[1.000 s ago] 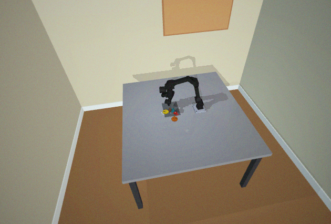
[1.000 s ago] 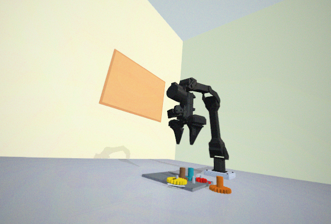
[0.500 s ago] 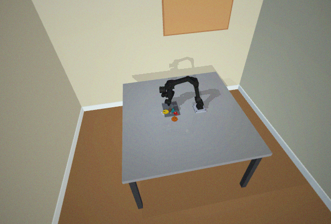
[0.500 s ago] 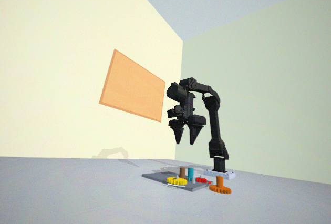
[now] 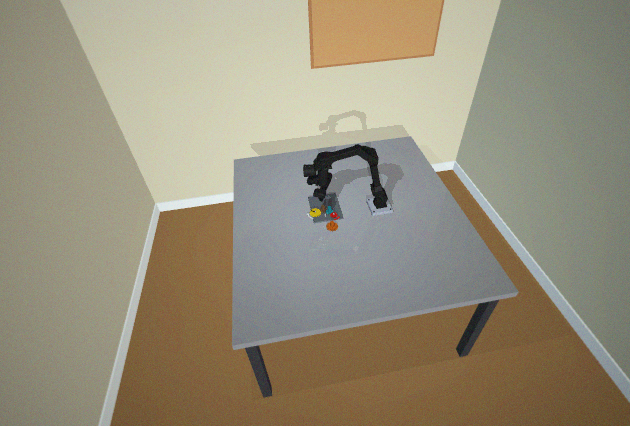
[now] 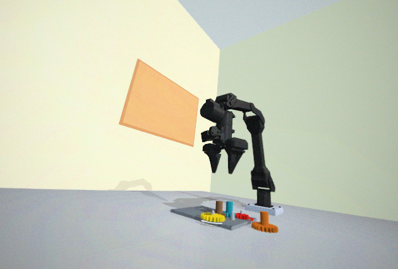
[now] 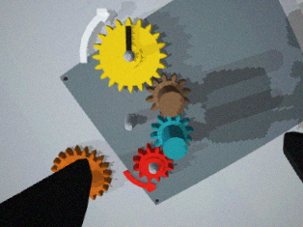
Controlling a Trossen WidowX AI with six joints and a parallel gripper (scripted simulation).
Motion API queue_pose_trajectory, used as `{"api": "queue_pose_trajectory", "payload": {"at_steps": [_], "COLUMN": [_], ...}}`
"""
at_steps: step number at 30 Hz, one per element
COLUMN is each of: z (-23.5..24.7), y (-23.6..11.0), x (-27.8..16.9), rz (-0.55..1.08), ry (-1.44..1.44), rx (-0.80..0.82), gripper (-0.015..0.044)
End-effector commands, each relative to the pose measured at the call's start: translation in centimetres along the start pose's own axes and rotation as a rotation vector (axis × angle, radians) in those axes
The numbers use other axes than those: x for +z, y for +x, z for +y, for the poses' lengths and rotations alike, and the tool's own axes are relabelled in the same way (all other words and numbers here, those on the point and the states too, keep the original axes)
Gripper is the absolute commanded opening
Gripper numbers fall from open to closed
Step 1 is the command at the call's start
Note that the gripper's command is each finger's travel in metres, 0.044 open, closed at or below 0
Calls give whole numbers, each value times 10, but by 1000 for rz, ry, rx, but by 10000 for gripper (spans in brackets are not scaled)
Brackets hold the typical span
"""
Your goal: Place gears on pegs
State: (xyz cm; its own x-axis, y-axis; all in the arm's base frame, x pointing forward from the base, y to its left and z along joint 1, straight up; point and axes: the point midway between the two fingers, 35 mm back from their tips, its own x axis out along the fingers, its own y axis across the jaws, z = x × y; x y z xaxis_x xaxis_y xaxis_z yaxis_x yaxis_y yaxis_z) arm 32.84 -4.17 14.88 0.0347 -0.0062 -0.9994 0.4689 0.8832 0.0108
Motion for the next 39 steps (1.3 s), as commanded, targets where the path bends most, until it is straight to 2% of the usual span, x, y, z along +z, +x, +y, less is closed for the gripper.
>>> {"api": "queue_pose_trajectory", "payload": {"at_steps": [1,6,10,19,27,39], "z": [0,2,48,145,186,186], "y": [0,0,-7,-28,-46,-47], "x": [-1,-2,-26,-125,-228,-230], "rz": [3,4,6,14,22,22], "ry": [-4,-4,-4,-4,-4,-4], "rx": [-1,-1,3,10,14,14], "gripper": [440,440,440,440,440,440]}}
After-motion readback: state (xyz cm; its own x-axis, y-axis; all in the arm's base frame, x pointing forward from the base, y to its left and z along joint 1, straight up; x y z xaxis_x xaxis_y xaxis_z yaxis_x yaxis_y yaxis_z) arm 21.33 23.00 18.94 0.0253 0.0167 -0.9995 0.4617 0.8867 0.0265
